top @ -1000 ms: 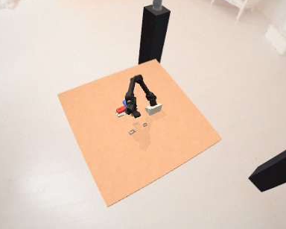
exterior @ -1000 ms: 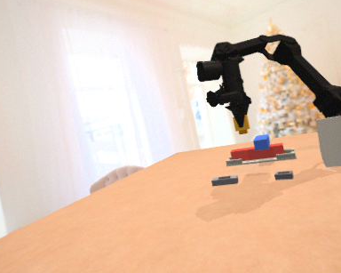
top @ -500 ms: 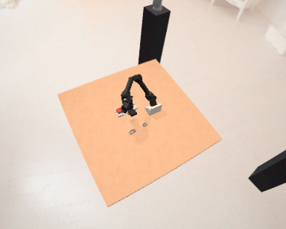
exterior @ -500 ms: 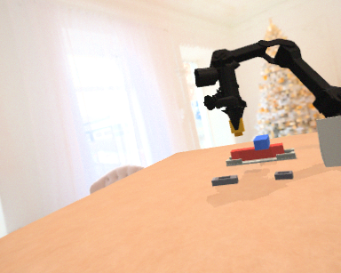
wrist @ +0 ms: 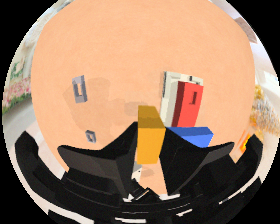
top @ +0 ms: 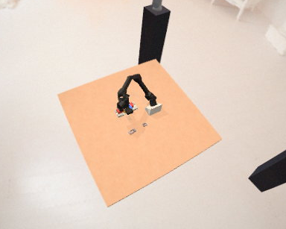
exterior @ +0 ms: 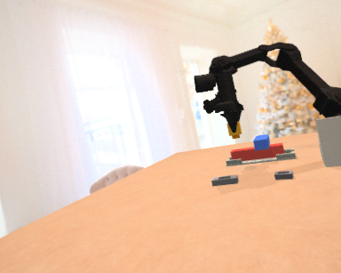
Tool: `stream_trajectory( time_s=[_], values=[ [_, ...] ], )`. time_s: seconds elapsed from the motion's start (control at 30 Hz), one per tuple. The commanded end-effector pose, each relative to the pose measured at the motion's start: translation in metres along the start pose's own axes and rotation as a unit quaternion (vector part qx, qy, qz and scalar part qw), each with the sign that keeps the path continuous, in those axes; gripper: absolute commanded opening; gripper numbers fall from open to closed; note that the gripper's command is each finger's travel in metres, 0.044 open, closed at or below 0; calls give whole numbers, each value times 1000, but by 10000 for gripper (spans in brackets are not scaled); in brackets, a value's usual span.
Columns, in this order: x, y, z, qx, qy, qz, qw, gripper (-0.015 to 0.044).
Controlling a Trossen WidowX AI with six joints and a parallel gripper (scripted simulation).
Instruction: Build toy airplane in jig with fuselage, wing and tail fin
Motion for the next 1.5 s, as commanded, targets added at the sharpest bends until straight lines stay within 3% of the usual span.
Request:
stream_trajectory(
  time_s=[0.0,0.97,1.07,1.47],
  values=[
    [5,-13,2,-1,-8,-4,1000,0],
    [12,-92,-14,-32,1,6,999,0],
    [12,-92,-14,-32,1,6,999,65],
    [12,-92,-14,-32,1,6,999,65]
  ],
)
Point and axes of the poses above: the point midway between the two fingers, 35 mm back from their tips, its own z axis back along the fingers, its own y axis across the jaws, x = y × z, the point moved 3 cm from there along z, back along the fingers, and after that the axes turned 4 degrees about z, right-handed, at the moved point
